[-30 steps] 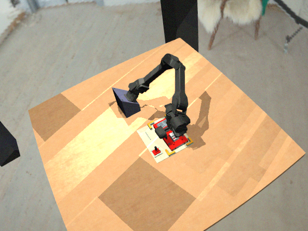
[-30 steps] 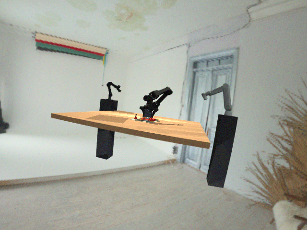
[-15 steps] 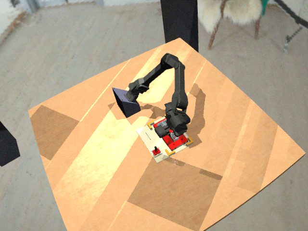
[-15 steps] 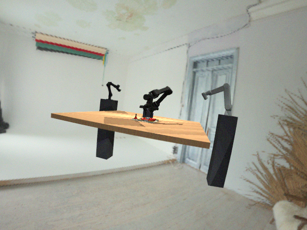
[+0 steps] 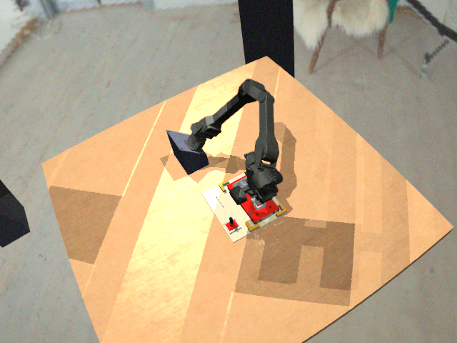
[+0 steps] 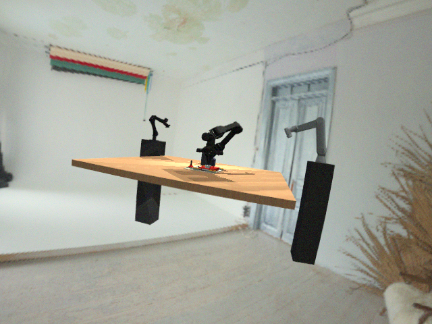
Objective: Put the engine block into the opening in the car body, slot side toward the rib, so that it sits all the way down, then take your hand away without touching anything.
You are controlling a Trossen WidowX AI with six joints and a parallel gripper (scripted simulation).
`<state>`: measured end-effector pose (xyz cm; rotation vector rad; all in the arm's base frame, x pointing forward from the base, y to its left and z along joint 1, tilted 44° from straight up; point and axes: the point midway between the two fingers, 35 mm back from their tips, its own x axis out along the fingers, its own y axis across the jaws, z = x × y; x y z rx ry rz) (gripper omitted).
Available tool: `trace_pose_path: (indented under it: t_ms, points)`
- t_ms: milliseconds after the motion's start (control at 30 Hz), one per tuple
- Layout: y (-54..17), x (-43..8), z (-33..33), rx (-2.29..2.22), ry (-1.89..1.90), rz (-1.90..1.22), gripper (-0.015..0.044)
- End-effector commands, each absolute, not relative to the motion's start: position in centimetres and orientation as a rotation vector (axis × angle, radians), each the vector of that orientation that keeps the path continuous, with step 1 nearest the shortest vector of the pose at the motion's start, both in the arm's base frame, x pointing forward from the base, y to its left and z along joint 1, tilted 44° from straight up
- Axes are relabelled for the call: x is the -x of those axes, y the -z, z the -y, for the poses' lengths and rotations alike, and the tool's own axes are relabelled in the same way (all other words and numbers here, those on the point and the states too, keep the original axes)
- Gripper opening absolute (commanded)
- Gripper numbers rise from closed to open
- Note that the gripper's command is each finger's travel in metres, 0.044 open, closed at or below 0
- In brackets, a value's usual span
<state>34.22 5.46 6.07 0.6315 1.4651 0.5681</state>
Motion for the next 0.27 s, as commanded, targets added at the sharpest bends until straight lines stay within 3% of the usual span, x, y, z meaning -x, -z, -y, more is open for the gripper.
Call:
trace_pose_path:
  t_ms: [0,233]
  points:
    - [-6.10,-34.20,-5.51,-0.627,-0.573,-1.464,0.0000]
    - [-6.12,-34.20,-5.49,-0.627,-0.573,-1.464,0.0000]
